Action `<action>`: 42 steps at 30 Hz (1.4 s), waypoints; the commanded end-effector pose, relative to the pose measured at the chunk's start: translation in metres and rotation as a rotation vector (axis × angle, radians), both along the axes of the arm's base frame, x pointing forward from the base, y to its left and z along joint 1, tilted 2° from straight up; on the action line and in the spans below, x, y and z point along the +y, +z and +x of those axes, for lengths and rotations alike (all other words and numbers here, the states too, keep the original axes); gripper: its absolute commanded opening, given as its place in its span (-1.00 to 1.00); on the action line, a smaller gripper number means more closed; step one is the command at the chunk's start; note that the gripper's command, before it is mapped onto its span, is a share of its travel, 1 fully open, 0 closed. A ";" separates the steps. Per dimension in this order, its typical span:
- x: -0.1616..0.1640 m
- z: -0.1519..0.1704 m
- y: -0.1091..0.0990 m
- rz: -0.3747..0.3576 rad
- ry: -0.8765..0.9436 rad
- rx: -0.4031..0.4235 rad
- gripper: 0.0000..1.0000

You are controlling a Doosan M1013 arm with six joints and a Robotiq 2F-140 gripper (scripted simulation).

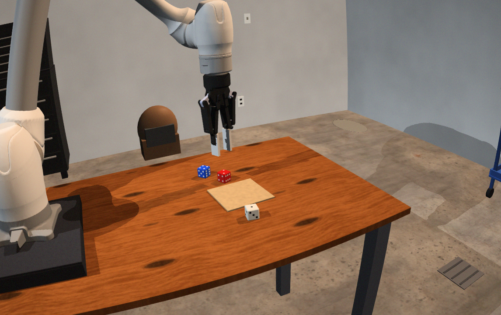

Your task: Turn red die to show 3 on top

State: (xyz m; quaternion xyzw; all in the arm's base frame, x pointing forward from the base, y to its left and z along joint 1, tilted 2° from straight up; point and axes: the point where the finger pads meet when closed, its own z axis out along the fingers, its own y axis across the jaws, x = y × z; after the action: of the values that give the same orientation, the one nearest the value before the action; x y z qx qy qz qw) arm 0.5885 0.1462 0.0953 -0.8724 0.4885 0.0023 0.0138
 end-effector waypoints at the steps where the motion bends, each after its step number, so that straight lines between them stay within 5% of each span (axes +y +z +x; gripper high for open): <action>1: 0.000 0.000 0.000 0.000 0.000 0.000 -0.44; 42: 0.001 0.000 -0.042 0.001 0.000 0.000 -0.44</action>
State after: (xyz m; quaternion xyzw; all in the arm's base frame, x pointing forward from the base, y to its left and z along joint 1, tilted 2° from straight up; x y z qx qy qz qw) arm 0.5889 0.1467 0.0576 -0.8725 0.4883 0.0025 0.0139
